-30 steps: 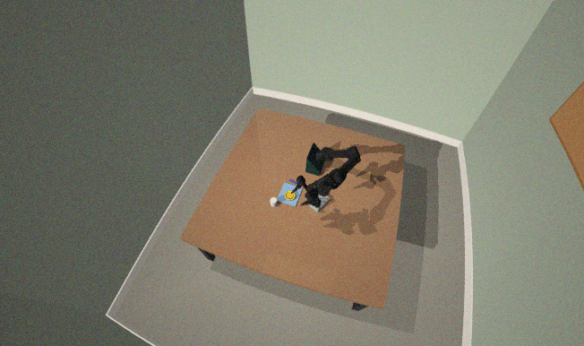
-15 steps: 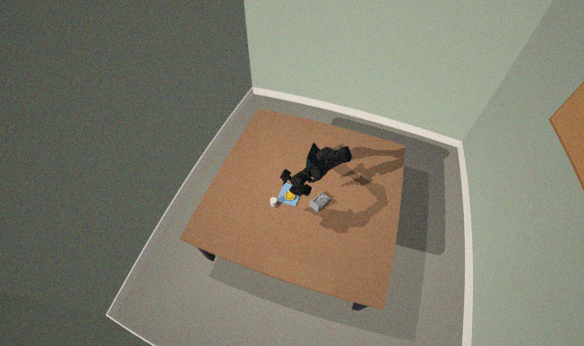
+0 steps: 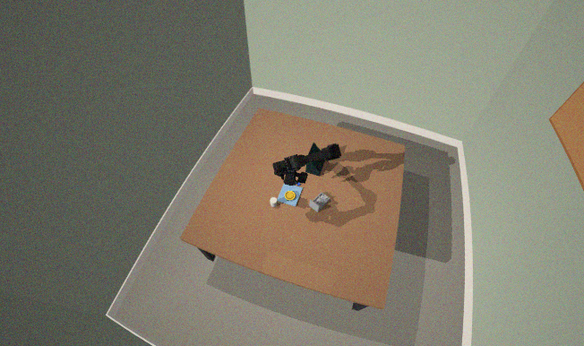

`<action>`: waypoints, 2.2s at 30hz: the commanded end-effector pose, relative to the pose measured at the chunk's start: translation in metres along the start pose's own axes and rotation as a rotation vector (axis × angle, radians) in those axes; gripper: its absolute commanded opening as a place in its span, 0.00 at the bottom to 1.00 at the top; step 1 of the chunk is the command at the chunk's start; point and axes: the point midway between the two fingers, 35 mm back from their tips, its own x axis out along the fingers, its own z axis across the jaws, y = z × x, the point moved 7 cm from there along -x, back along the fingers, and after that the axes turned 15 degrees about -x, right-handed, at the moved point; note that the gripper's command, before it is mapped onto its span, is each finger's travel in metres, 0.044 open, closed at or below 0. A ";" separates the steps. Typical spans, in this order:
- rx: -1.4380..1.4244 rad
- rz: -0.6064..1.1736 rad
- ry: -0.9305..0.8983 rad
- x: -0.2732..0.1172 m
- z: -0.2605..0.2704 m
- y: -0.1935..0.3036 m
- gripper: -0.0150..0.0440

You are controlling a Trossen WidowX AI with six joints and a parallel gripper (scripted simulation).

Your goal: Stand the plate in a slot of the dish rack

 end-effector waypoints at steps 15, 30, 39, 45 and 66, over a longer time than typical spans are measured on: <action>-0.013 -0.030 -0.069 0.116 0.004 -0.001 0.93; -0.012 -0.030 -0.068 0.134 0.004 -0.001 0.93; -0.012 -0.030 -0.069 0.148 0.005 -0.001 0.93; -0.012 -0.030 -0.069 0.158 0.005 0.000 0.93; -0.013 -0.031 -0.071 0.175 0.007 0.000 0.90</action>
